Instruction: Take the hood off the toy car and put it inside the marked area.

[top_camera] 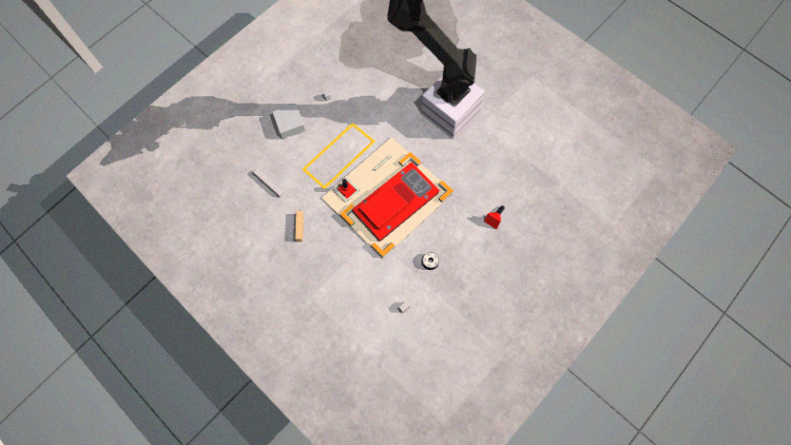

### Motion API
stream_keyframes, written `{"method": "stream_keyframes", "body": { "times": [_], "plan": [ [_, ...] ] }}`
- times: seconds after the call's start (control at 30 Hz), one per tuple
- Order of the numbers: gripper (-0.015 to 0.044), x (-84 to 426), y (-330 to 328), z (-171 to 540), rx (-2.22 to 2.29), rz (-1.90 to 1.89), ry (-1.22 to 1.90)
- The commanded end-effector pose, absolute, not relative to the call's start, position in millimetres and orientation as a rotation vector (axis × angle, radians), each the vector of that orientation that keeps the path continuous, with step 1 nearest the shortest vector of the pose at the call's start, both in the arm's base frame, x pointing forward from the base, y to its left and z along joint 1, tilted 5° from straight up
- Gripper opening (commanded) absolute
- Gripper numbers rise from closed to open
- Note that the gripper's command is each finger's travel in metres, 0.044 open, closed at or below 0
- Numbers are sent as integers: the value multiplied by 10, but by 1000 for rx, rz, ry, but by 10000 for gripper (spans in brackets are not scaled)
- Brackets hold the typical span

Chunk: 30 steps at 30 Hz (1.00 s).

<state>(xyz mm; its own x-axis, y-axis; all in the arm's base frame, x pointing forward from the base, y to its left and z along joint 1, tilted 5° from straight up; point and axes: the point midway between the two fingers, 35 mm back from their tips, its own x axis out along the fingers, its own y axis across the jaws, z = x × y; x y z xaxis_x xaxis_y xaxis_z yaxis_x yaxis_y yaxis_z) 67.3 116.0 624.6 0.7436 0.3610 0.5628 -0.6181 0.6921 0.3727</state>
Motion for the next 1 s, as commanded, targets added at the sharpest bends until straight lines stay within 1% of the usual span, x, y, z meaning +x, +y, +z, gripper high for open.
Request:
{"method": "stream_keyframes", "body": {
  "times": [0.0,0.27,0.53,0.97],
  "plan": [
    [26,669,1166,6248,579,569,-480],
    [236,551,1486,6316,455,533,-603],
    [440,529,1966,6274,274,517,-701],
    [440,839,2670,5999,28,519,-717]
  ]
}}
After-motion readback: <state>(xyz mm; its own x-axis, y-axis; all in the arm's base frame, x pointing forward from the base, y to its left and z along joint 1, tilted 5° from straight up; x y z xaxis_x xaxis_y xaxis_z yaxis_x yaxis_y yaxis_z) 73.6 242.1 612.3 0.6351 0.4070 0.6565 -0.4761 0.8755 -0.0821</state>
